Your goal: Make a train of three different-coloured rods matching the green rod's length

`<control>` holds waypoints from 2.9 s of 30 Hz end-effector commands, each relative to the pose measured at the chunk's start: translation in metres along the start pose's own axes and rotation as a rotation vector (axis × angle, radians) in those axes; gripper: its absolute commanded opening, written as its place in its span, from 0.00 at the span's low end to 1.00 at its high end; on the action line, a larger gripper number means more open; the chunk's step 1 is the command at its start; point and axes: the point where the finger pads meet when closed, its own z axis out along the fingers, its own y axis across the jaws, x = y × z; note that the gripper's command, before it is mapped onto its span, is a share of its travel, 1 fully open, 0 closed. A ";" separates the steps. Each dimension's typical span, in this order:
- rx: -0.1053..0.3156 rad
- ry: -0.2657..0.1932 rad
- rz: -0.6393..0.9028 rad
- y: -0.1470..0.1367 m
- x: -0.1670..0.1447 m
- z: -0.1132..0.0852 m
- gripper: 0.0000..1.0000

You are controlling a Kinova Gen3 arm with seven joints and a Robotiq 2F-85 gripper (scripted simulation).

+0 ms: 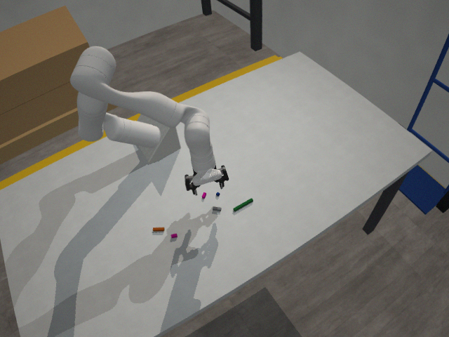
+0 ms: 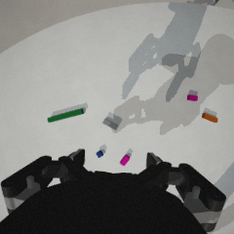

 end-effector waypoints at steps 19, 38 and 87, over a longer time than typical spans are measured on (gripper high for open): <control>0.003 0.006 0.650 0.010 0.021 -0.002 1.00; 0.007 0.007 1.245 0.021 0.041 -0.002 1.00; 0.016 0.011 2.042 0.038 0.068 -0.001 1.00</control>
